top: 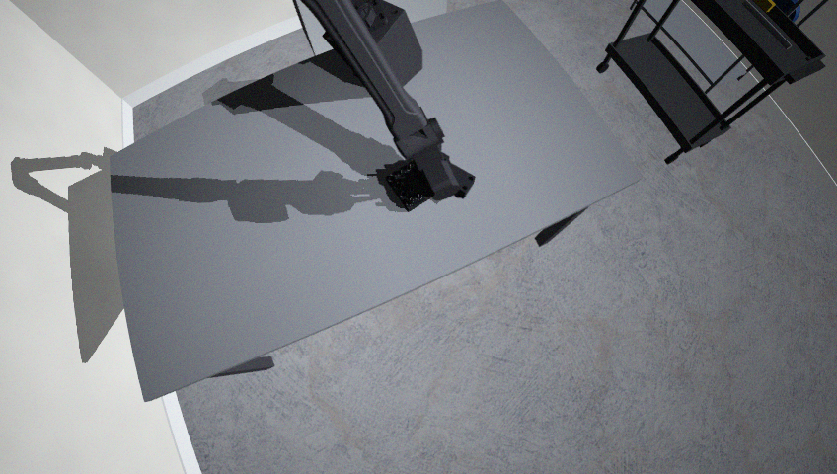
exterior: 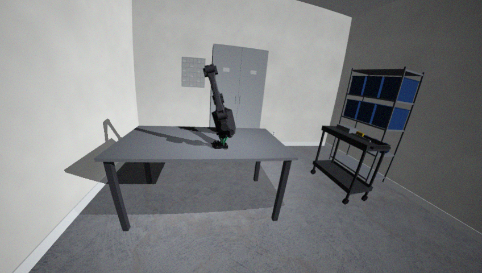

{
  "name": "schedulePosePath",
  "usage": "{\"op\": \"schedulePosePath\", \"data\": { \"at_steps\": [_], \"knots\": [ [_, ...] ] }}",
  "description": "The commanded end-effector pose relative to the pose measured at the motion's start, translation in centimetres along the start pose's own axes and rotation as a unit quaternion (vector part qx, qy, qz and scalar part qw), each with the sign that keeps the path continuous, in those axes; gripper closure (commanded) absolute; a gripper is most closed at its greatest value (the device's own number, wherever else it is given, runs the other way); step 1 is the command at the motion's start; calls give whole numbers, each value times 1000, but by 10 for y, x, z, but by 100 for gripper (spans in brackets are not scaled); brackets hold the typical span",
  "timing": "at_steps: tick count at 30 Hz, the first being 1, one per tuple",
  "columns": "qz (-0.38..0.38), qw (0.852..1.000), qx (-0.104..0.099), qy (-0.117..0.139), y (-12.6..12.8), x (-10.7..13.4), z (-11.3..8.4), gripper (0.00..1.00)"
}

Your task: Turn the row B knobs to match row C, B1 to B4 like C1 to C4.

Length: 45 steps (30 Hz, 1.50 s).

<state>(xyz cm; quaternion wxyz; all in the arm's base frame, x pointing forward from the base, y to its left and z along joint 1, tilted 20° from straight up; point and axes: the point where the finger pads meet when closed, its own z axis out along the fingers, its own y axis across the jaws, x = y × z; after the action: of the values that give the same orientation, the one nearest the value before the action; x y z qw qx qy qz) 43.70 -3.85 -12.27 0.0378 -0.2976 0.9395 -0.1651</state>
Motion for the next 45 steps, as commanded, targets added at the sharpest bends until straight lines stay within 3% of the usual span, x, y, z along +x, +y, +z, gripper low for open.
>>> {"op": "schedulePosePath", "data": {
  "at_steps": [1, 22, 45],
  "knots": [
    [78, 997, 10, -6, -13, -5, 4, 92],
    [211, 977, 9, -7, -13, -5, 4, 92],
    [234, 972, 9, -7, -13, -5, 4, 92]
  ]
}}
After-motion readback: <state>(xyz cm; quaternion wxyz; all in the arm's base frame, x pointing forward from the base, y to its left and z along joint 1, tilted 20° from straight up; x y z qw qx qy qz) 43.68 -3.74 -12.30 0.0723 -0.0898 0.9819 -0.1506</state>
